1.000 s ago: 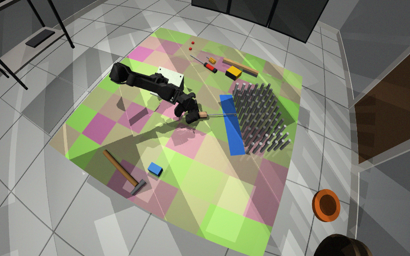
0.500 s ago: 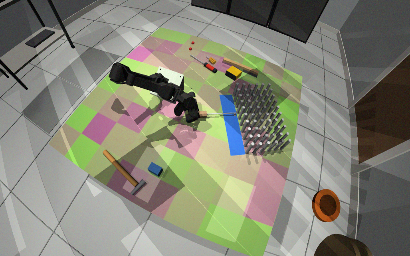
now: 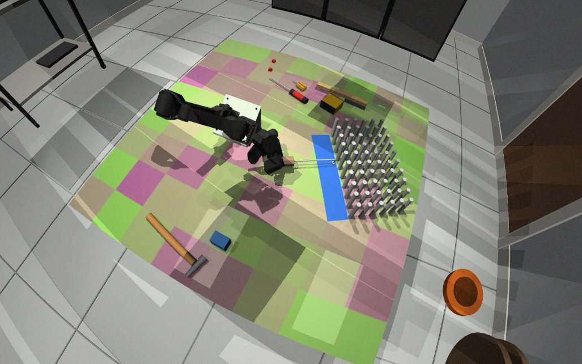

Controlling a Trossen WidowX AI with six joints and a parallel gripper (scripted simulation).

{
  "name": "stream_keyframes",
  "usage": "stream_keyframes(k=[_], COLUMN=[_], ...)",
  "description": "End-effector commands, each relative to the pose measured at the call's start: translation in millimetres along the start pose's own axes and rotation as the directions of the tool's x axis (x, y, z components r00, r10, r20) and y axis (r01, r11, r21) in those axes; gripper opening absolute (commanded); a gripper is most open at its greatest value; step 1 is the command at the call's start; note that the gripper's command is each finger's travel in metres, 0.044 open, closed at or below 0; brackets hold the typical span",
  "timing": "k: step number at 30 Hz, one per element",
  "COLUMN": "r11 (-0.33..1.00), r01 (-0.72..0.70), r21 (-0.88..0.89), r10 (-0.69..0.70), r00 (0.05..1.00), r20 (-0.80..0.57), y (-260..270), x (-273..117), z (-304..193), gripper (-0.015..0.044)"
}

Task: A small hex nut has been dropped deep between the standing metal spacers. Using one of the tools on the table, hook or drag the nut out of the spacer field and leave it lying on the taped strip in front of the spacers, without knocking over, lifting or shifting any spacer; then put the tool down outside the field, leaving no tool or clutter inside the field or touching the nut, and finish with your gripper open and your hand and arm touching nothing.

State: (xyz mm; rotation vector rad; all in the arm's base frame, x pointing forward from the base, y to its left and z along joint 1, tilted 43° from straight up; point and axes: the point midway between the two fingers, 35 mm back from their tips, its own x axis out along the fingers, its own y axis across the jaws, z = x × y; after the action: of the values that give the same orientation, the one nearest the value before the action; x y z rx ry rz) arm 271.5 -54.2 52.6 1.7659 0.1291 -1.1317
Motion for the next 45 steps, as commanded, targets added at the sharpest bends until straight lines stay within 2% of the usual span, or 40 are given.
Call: stream_keyframes(k=[1,25,45], r11=[1.0,1.0,1.0], r01=[-0.011,-0.008,0.02], r21=[0.008,0.003,0.014], r10=[0.012,0.008,-0.02], r00=[1.0,1.0,1.0], r20=[-0.011,-0.01,-0.005], y=[4,1,13], x=[-4,-36,-88], z=[-5,24,-25], gripper=[0.0,0.0,0.0])
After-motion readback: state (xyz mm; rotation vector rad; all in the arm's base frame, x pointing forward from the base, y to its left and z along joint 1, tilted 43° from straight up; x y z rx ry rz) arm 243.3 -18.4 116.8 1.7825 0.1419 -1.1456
